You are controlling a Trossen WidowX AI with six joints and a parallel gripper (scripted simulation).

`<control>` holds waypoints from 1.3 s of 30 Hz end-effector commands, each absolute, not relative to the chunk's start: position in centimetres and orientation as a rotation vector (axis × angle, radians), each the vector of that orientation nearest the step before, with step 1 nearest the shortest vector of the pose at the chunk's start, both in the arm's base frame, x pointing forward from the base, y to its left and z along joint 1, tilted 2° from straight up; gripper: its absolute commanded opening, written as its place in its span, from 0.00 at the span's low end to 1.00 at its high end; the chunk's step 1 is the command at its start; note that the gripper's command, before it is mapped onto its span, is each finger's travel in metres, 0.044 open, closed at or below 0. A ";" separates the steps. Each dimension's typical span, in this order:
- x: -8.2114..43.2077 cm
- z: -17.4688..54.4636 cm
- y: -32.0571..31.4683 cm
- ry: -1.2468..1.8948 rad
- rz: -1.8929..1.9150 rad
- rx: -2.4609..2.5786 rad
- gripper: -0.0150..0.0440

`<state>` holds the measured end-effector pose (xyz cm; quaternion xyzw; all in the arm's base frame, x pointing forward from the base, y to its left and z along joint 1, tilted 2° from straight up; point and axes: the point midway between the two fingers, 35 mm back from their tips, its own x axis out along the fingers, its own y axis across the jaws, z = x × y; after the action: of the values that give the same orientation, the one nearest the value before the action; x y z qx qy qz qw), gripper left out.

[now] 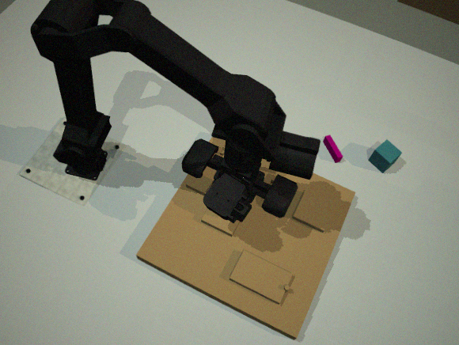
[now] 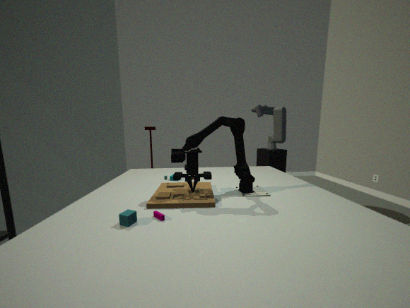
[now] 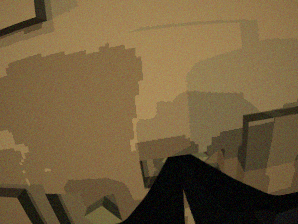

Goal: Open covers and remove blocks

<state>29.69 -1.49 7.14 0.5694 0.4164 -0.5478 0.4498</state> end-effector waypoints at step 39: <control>28.5 7.2 -5.4 1.025 -1.353 1.403 0.25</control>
<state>28.65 -5.18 7.13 0.5702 0.4145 -0.5471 0.4513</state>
